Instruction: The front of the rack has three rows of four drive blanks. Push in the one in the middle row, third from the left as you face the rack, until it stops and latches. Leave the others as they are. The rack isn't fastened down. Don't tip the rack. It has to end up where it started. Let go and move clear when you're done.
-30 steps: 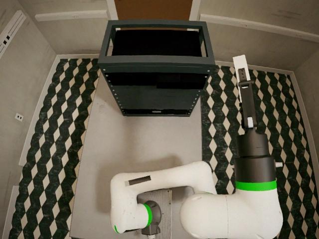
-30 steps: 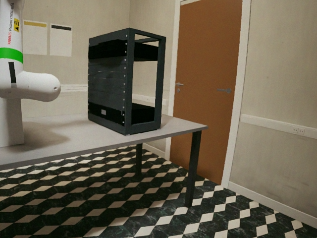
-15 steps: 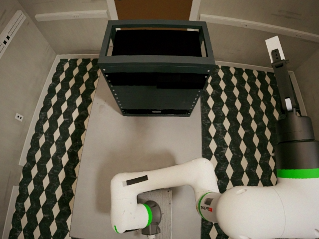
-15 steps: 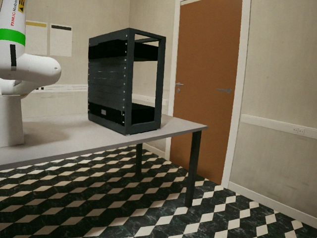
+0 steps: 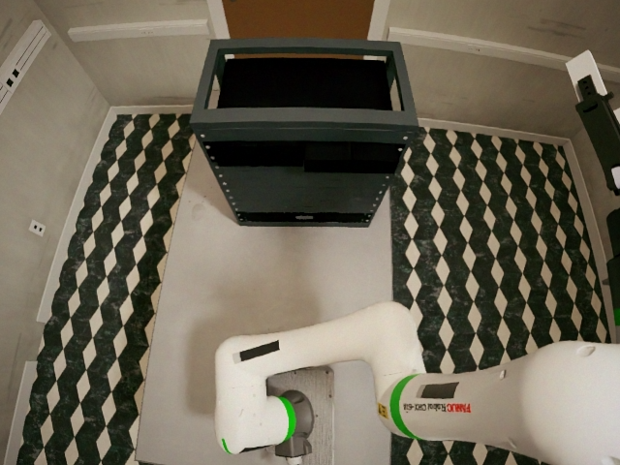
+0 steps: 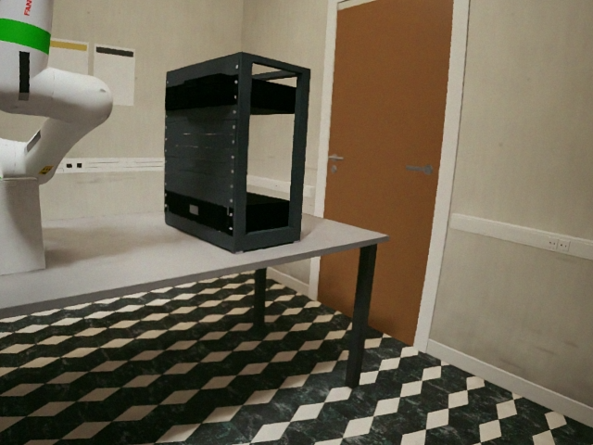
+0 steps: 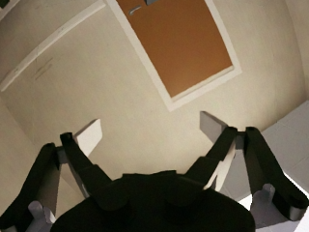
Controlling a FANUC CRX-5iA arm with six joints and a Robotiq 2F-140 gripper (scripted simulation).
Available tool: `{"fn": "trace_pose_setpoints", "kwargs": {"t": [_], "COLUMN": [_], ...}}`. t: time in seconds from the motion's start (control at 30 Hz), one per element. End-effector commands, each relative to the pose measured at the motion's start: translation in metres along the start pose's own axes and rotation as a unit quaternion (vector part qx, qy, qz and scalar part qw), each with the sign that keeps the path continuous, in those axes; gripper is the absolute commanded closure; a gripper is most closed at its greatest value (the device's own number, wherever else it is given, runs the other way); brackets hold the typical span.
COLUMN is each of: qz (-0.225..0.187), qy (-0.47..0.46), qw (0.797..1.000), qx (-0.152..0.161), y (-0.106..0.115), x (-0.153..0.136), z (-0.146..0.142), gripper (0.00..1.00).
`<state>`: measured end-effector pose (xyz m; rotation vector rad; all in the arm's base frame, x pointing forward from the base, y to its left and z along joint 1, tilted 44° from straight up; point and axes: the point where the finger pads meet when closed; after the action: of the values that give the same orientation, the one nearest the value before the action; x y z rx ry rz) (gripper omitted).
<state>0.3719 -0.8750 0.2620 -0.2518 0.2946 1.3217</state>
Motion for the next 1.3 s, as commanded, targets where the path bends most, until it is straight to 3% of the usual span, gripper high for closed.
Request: {"fn": "trace_pose_setpoints", "kwargs": {"t": [0.0,0.4,0.6,0.9,0.97,1.27], "qz": [0.032,0.043,0.051,0.056,0.056,0.054], "qy": [0.078,0.202,0.297,0.429,0.429,0.538], "qw": [0.996,0.978,0.953,0.901,0.901,0.840], "qx": [-0.005,-0.005,-0.009,-0.020,-0.020,-0.032], "y": [-0.005,-0.003,0.004,0.021,0.021,0.042], "x": [-0.020,-0.027,-0.014,0.031,0.031,0.096], "z": [-0.014,-0.031,-0.037,-0.034,-0.034,-0.021], "gripper": [0.00,0.00,0.00,0.00,0.00,0.00]}}
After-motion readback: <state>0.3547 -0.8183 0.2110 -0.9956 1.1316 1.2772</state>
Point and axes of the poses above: the point where the finger pads meet when closed, its own y axis back along the fingers, its own z axis across the jaws, x = y × z, and after that the axes turned 1 degree about -y, right-handed
